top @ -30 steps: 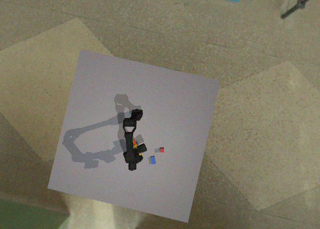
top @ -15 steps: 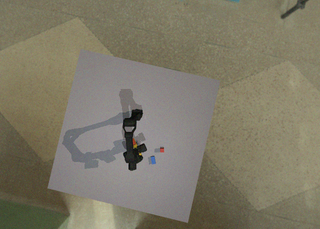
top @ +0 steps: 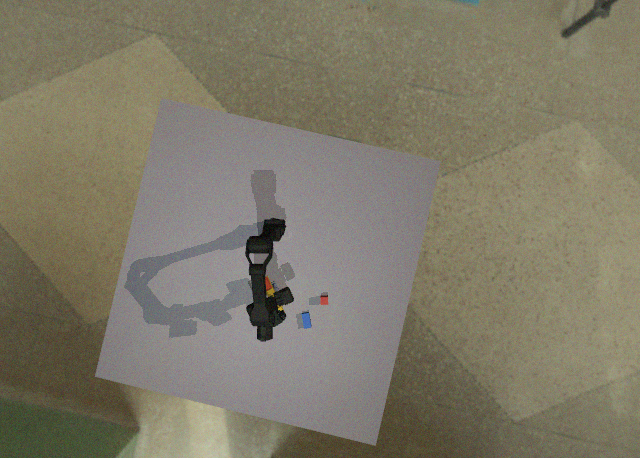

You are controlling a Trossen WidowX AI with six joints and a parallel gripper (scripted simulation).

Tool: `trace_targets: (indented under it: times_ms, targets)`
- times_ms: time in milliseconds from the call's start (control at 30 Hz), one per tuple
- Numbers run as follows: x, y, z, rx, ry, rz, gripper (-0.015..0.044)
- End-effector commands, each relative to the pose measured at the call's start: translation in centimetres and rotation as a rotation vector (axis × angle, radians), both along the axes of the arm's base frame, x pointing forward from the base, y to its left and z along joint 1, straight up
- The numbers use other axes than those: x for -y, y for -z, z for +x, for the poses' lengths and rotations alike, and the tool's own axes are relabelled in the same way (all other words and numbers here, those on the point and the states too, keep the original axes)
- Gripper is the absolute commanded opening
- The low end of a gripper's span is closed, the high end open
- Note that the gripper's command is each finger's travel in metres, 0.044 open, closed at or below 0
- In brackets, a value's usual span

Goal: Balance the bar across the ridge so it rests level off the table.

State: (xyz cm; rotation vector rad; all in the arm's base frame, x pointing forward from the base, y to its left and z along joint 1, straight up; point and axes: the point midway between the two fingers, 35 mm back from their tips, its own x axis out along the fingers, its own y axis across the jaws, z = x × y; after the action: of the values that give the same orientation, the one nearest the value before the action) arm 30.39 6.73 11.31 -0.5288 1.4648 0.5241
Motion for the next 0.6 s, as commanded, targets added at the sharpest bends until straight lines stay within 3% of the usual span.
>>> trace_targets:
  times_ms: [0, 133, 333, 567]
  targets:
    - [0.00, 0.00, 0.00, 0.000, 0.000, 0.000, 0.0000]
    - [0.00, 0.00, 0.00, 0.000, 0.000, 0.000, 0.0000]
    - [0.00, 0.00, 0.00, 0.000, 0.000, 0.000, 0.0158]
    - [0.00, 0.00, 0.00, 0.000, 0.000, 0.000, 0.0167]
